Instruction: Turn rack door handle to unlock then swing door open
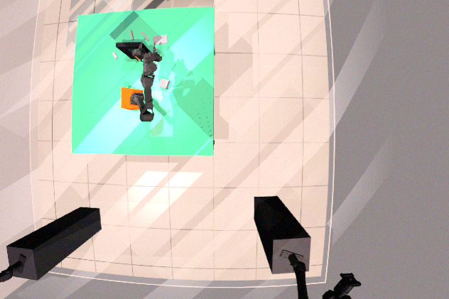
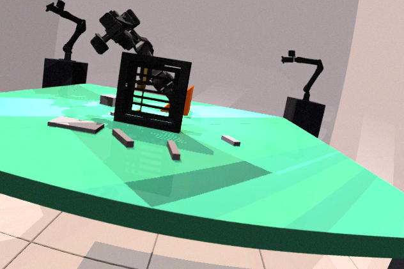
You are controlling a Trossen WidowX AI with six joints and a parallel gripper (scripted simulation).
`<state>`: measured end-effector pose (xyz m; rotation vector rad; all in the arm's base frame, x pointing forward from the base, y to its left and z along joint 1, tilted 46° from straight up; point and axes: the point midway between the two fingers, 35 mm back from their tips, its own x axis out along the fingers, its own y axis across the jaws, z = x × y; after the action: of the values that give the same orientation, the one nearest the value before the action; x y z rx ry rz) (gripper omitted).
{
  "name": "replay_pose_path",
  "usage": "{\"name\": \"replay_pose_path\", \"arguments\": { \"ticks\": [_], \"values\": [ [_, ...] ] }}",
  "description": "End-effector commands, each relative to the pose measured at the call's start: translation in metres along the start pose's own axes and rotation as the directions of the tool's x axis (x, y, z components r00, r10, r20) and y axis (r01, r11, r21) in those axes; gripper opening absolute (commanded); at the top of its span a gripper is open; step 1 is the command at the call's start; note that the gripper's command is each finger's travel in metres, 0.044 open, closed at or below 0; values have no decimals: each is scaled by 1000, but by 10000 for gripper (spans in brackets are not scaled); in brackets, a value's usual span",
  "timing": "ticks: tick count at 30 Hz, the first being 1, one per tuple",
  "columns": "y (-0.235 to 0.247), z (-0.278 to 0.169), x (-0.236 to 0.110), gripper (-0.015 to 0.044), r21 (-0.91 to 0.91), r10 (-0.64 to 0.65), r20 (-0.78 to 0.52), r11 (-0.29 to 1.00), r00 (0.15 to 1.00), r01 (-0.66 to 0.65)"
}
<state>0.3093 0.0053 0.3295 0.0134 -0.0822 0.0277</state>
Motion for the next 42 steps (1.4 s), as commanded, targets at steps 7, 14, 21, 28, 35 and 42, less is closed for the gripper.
{"name": "replay_pose_path", "arguments": {
  "ticks": [7, 14, 21, 28, 35, 42],
  "values": [
    [6, -23, 17, 288, 51, -20, -171, 998, 985, 29],
    [17, -53, 30, 288, 72, -49, -379, 994, 924, 83],
    [28, -81, 35, 288, 43, -92, -561, 989, 823, 140],
    [39, -105, 32, 288, -34, -155, -704, 982, 693, 185],
    [49, -122, 24, 288, -149, -240, -799, 967, 552, 205],
    [58, -133, 14, 288, -289, -344, -841, 938, 417, 192]
  ]
}}
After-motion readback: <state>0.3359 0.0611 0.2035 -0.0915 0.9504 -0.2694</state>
